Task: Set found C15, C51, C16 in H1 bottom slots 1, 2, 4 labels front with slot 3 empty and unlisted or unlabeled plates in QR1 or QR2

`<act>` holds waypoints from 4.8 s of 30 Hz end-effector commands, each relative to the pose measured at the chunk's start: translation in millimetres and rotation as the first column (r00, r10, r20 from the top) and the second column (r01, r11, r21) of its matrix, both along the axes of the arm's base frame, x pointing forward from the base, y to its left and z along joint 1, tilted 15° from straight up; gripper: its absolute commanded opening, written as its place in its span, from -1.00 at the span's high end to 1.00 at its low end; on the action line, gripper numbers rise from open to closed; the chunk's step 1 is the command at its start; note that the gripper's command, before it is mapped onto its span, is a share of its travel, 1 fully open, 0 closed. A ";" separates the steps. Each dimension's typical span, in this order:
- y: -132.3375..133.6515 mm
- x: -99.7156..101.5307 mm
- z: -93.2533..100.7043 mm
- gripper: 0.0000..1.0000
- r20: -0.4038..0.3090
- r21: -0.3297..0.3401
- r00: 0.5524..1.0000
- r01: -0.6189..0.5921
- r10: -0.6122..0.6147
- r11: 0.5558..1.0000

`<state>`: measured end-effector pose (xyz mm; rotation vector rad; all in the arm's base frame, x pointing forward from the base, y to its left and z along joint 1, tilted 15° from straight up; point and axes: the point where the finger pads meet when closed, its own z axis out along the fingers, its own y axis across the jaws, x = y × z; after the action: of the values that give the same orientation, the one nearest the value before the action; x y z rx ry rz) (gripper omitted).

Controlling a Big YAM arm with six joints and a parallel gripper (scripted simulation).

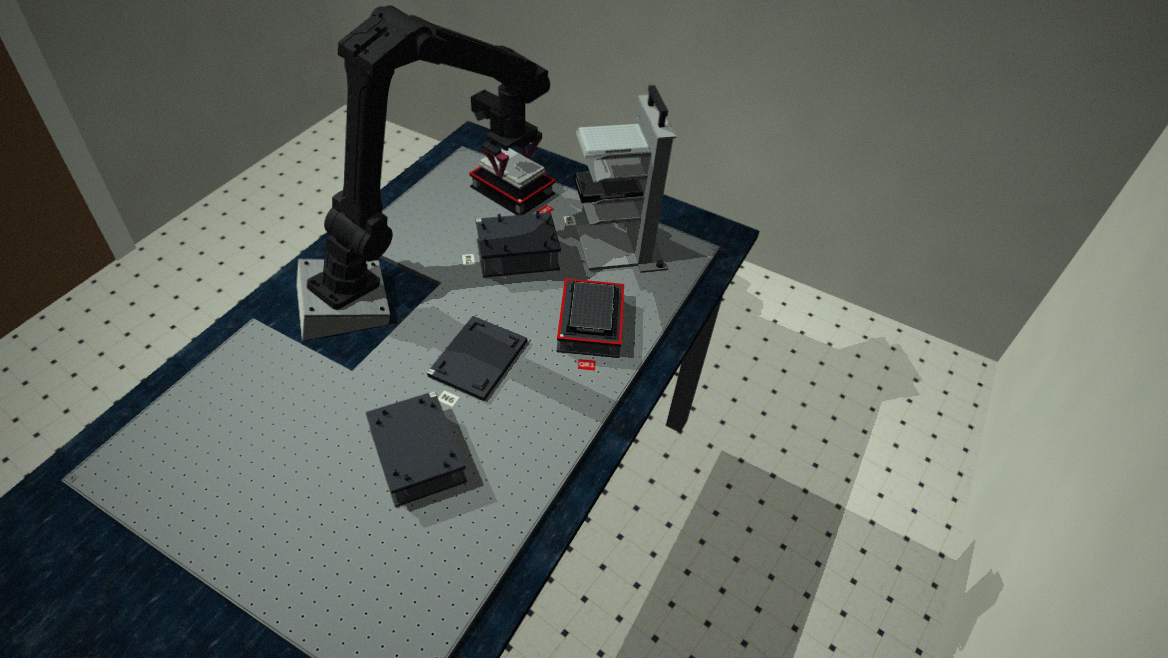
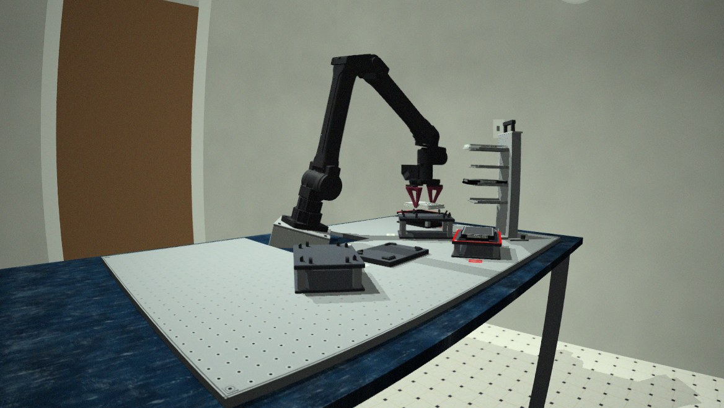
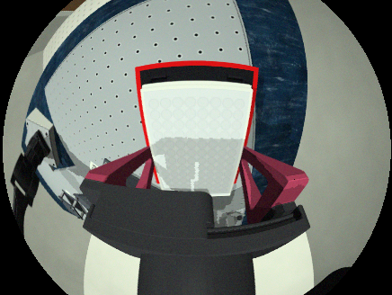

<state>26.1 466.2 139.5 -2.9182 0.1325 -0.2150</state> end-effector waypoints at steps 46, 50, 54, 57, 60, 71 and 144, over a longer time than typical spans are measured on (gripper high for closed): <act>15.6 2.3 -3.2 -1.00 -0.003 0.041 1.000 -0.003 0.003 0.999; 15.6 2.3 -3.2 -1.00 -0.003 0.041 1.000 -0.003 0.003 0.999; 19.1 3.3 16.9 -1.00 -0.004 0.068 1.000 -0.005 0.005 0.998; 18.8 -5.3 29.4 -1.00 -0.006 0.076 1.000 -0.007 0.007 0.997; 16.3 -7.5 39.5 -1.00 -0.007 0.077 1.000 -0.005 0.006 0.997; 8.3 -11.5 69.7 -1.00 -0.005 0.079 1.000 -0.004 0.005 0.997; -15.6 -20.4 131.6 -1.00 -0.006 0.045 1.000 -0.003 0.003 0.999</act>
<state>8.1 445.1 246.8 -2.9291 0.1317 -0.2124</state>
